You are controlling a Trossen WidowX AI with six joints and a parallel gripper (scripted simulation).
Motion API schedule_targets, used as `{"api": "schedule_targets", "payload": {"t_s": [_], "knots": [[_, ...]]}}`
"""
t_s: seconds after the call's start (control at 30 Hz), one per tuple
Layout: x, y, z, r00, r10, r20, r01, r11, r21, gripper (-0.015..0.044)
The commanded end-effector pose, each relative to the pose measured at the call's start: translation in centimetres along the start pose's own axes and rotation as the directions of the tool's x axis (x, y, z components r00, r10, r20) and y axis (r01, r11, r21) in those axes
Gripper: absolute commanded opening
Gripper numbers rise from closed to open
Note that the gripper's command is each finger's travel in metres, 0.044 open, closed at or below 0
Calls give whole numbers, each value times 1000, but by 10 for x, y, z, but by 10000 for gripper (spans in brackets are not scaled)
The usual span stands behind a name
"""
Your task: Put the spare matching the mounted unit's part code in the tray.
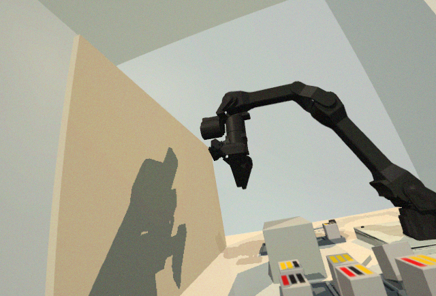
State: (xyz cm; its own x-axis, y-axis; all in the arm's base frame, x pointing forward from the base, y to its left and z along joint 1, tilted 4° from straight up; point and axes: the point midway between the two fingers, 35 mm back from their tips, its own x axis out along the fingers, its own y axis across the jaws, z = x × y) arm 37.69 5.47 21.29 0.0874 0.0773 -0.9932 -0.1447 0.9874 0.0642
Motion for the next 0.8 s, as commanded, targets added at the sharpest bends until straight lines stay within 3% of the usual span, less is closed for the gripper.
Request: {"api": "schedule_targets", "payload": {"t_s": [0.0, 0.17, 0.33, 0.57, 0.77], "knots": [[2, 1, 0, 1000, 4, -8, -4, 1000, 6, 440], [2, 11, -5, 1000, 7, -12, -7, 999, -49, 440], [6, 77, -53, 999, 20, -40, -36, 896, -443, 440], [20, 138, -144, 996, 25, -84, -86, 489, -868, 440], [39, 154, -219, 993, 18, -115, -116, 59, -991, 440]]}}
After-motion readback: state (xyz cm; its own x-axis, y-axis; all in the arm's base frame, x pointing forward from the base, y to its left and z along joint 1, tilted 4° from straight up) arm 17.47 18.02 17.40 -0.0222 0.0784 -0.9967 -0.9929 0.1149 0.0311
